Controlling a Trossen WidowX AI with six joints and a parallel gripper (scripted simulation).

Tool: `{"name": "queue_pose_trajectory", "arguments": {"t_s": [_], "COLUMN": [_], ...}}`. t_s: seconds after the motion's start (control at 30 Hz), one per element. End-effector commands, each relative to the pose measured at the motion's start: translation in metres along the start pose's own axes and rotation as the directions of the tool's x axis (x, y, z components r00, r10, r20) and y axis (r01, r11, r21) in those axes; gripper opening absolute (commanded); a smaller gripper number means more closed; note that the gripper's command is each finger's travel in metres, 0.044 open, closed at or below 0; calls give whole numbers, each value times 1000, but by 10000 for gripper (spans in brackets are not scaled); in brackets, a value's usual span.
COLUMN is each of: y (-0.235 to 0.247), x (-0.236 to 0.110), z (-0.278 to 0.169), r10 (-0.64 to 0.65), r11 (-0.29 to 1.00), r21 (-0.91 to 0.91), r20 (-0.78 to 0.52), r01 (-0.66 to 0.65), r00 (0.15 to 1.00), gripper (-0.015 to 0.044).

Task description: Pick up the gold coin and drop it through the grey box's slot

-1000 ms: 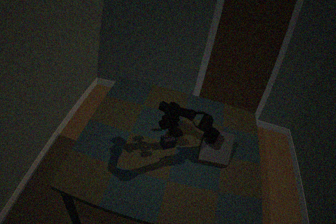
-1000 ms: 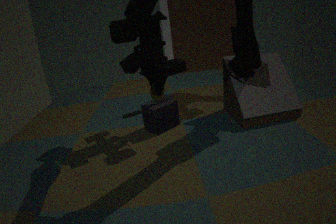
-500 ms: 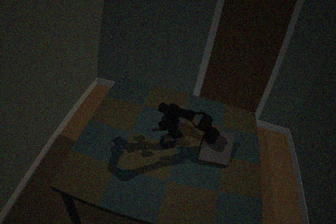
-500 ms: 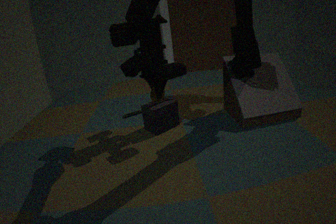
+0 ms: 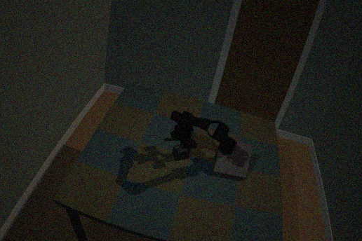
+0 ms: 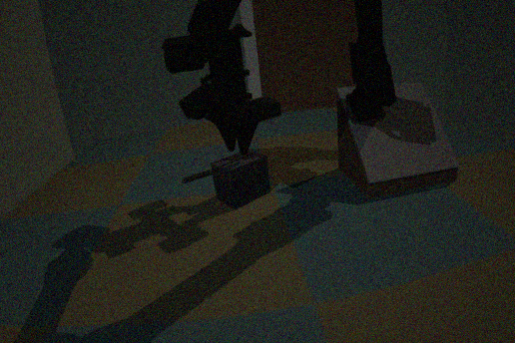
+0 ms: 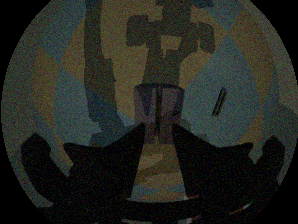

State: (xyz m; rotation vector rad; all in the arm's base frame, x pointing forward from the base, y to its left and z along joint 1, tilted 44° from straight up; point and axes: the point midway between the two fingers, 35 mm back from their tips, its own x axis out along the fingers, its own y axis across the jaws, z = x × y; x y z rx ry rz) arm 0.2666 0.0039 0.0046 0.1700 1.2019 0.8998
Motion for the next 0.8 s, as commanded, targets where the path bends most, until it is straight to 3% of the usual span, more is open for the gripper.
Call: {"name": "queue_pose_trajectory", "arguments": {"t_s": [0.0,0.27,0.37,0.77], "y": [0,0,2,3], "x": [0,-21,-53,-56], "z": [0,0,-2,-2], "r10": [0,0,6,7], "r11": [1000,1000,1000,1000], "r21": [-2,1,6,7], "r20": [0,-1,1,2], "r01": [0,0,-6,-7], "r00": [1000,1000,1000,1000], "gripper": [161,371,440,440]}}
